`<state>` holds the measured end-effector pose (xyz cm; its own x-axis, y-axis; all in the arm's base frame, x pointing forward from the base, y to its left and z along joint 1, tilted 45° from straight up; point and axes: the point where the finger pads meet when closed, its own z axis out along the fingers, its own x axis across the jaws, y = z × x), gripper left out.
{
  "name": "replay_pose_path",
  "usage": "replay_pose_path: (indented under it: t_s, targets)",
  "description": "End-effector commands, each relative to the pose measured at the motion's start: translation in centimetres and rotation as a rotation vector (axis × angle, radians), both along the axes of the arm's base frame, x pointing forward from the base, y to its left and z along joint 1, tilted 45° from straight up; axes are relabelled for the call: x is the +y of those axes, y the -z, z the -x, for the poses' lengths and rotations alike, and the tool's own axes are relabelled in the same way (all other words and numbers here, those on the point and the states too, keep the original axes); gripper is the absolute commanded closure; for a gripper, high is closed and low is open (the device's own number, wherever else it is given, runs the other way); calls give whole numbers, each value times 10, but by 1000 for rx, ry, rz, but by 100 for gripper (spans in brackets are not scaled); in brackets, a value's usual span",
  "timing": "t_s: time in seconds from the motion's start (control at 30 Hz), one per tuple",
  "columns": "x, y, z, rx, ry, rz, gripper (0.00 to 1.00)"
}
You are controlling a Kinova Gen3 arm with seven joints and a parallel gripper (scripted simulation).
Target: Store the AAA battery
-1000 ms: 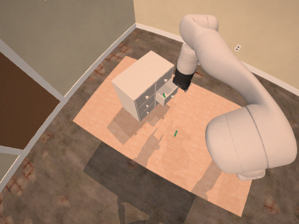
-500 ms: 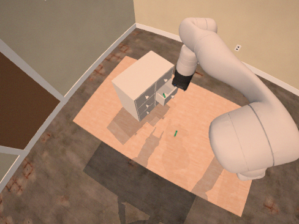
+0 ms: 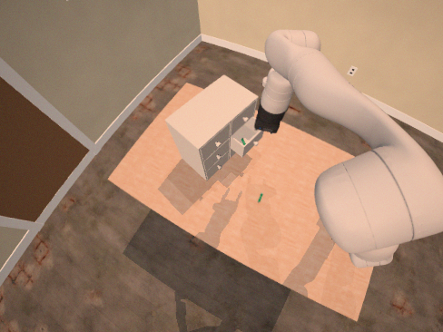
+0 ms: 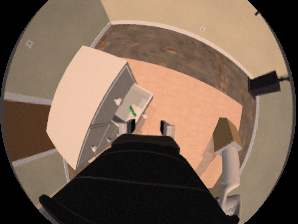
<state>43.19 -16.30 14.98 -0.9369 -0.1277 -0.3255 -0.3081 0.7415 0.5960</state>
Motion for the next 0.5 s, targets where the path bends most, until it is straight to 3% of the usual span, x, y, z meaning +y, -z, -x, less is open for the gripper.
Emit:
replay_pose_path:
  t_s: [0.0, 0.47]
  targets:
    - [-1, 1, -1, -25, -22, 5, 0]
    - [2, 6, -8, -162, -166, 38, 0]
